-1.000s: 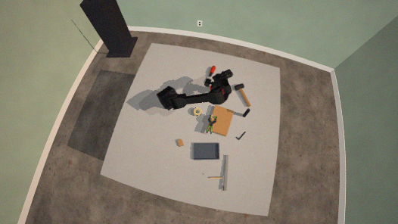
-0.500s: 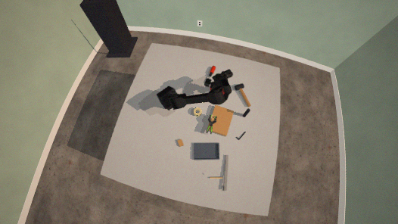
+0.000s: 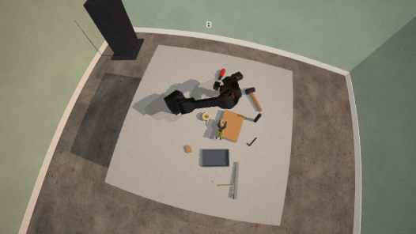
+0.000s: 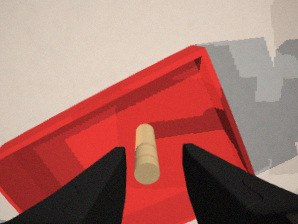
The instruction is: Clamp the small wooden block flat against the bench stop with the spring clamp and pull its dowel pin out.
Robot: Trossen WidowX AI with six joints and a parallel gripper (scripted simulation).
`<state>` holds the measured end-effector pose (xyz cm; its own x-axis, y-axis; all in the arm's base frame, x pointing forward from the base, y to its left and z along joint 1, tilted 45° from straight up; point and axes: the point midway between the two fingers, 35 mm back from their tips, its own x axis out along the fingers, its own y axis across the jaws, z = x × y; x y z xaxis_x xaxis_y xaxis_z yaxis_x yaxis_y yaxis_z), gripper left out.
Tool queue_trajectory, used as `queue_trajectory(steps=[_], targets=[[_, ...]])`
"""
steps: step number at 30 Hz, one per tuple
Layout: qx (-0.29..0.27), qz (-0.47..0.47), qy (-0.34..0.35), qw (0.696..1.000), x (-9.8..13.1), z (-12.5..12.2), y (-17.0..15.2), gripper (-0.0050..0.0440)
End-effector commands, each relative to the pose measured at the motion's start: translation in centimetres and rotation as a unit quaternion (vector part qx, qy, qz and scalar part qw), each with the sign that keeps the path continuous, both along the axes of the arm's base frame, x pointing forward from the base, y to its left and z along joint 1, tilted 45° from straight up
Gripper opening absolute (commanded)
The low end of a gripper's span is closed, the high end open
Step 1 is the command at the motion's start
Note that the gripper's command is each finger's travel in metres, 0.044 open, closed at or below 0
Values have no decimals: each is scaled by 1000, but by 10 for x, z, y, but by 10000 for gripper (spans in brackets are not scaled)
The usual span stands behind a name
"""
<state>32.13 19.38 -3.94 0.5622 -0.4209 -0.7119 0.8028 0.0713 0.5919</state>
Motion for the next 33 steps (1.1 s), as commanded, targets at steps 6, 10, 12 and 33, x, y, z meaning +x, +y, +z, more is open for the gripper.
queue_trajectory(steps=[6,10,12,33], targets=[[3,0,-5,1000,-13,21,11,170],[2,1,-6,1000,-21,30,14,210],[2,1,-6,1000,-21,31,15,230],[2,3,-3,1000,-21,26,15,420]])
